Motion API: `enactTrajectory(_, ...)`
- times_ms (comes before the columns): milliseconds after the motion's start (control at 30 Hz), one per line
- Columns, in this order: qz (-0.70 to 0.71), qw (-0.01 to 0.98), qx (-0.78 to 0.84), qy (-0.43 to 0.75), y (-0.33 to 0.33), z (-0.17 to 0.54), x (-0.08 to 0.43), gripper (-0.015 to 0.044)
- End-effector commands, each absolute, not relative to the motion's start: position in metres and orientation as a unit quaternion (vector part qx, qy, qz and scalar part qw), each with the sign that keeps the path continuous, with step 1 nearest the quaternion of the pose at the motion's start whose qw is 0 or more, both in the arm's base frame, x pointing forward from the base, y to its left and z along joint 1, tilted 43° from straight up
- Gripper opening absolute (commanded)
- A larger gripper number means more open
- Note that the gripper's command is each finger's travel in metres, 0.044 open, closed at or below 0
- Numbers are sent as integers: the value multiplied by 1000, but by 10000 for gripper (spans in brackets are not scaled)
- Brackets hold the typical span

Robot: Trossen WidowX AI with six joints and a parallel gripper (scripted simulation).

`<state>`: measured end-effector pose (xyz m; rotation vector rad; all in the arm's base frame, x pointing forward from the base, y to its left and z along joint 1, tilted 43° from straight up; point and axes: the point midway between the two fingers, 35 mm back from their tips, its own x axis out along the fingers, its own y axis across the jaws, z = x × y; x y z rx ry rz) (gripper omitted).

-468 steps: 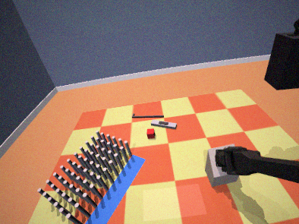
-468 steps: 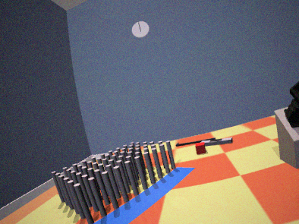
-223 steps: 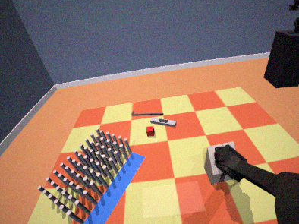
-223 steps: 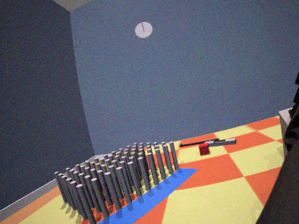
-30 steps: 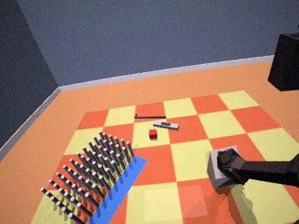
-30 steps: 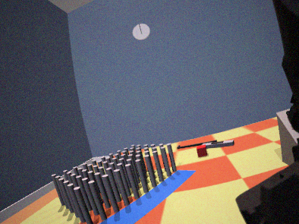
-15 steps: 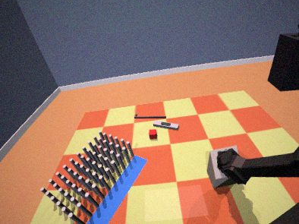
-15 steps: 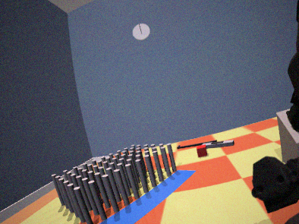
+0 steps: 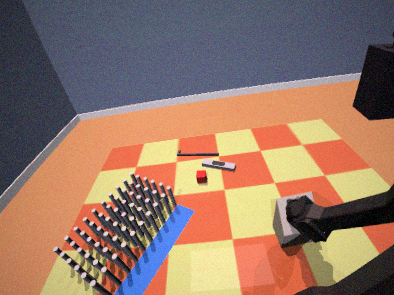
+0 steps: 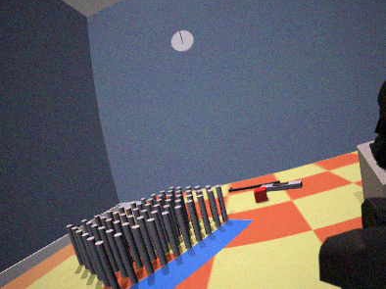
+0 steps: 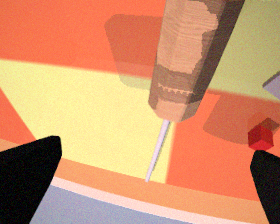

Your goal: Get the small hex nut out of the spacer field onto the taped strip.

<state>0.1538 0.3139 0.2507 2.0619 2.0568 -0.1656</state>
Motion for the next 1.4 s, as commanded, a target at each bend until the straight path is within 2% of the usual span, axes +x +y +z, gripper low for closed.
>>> enactTrajectory(0,-82,77,709,696,311,248,151,440)
enactTrajectory(133,-82,77,709,696,311,248,151,440)
enactTrajectory(333,-82,77,709,696,311,248,151,282)
enactTrajectory(1367,-82,77,709,696,335,225,149,280)
